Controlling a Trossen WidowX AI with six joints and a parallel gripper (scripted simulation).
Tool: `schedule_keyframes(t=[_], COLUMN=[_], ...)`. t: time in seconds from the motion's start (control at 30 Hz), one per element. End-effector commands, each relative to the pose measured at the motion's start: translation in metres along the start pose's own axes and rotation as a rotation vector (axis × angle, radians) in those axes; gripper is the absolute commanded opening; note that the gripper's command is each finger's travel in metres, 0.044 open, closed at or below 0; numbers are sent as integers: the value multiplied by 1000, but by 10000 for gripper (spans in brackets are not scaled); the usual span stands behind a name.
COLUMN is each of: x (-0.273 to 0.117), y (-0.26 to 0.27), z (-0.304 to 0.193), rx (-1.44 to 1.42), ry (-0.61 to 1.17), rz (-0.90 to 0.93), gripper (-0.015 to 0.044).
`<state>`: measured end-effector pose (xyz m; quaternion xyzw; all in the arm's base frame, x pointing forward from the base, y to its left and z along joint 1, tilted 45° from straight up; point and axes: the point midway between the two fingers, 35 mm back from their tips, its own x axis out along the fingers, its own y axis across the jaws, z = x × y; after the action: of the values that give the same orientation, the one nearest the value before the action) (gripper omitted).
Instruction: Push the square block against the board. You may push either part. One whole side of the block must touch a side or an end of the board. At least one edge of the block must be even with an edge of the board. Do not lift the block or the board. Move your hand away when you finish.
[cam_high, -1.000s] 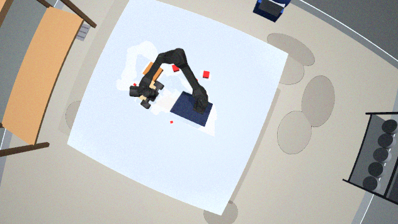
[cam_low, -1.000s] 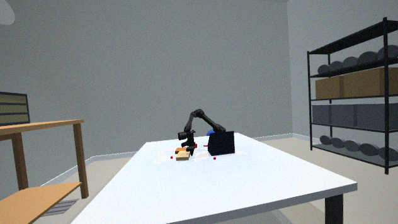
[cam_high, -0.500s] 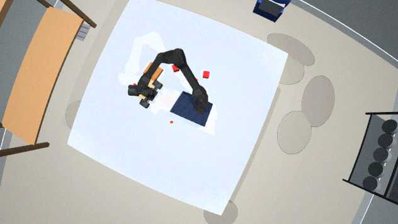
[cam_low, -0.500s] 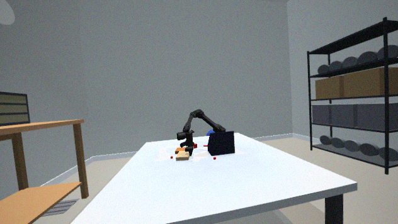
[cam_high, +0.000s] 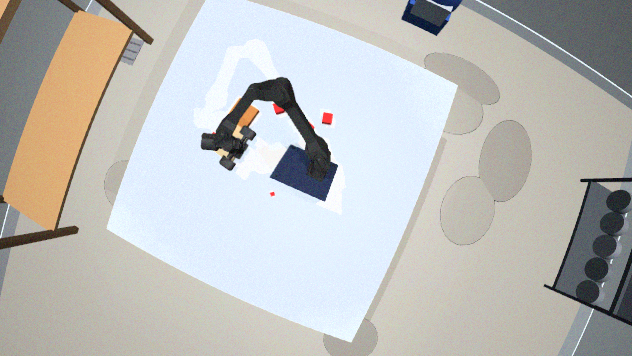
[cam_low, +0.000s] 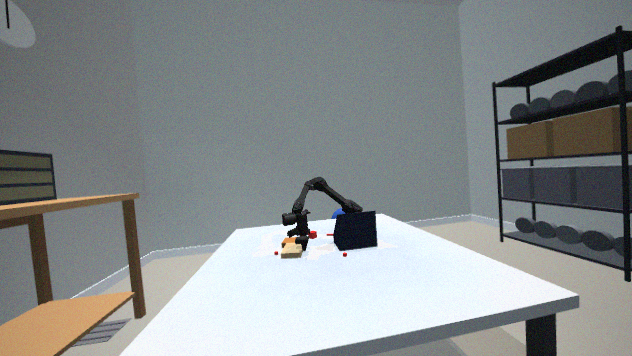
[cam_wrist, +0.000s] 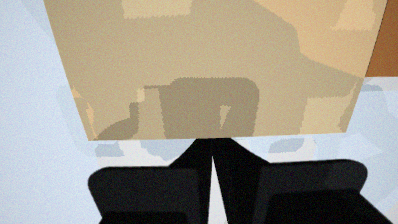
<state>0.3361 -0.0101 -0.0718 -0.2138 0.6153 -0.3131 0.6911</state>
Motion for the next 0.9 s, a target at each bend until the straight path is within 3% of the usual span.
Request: schedule_keyframes(t=[0.0,0.87], x=[-1,-1], y=[0,-1], z=[7,27], rx=[2,3], ry=[-8,-9], rz=[-1,-1], gripper=[0,0])
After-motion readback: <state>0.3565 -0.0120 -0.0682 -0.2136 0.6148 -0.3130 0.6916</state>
